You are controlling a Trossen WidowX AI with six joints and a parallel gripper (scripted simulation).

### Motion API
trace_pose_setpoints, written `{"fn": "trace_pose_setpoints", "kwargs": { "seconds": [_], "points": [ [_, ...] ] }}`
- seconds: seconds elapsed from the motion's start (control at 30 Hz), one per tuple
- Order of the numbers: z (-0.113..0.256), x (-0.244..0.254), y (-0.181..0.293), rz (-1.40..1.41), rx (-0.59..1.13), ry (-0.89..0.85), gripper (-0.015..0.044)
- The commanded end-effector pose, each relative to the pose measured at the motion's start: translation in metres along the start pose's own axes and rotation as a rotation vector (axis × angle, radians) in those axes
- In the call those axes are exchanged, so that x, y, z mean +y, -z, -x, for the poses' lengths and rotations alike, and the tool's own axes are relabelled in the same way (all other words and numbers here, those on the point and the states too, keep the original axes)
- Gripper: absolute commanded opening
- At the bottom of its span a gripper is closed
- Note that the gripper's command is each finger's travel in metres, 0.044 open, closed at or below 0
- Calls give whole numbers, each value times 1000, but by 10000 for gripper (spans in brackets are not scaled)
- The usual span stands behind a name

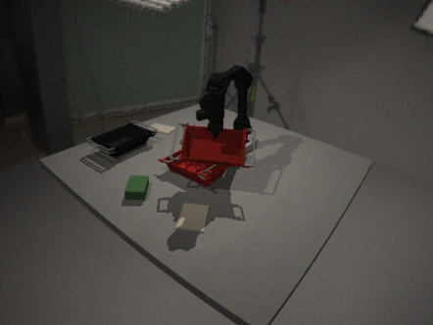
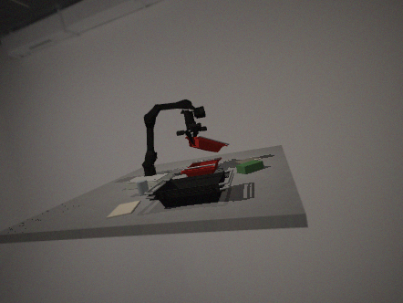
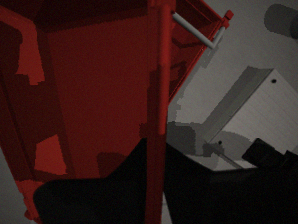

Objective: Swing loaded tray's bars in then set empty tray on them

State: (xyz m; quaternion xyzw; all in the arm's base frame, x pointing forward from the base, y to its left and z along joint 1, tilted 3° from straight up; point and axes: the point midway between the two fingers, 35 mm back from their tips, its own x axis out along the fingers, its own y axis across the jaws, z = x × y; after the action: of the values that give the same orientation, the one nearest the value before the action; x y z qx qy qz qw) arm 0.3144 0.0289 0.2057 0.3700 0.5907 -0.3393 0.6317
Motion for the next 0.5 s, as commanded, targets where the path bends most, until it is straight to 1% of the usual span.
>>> {"fn": "trace_pose_setpoints", "kwargs": {
  "seconds": [0.0,0.47],
  "points": [
    [3,-4,-8,-88,1,-13,0],
    [3,-19,-33,-331,-1,-14,0]
  ]
}}
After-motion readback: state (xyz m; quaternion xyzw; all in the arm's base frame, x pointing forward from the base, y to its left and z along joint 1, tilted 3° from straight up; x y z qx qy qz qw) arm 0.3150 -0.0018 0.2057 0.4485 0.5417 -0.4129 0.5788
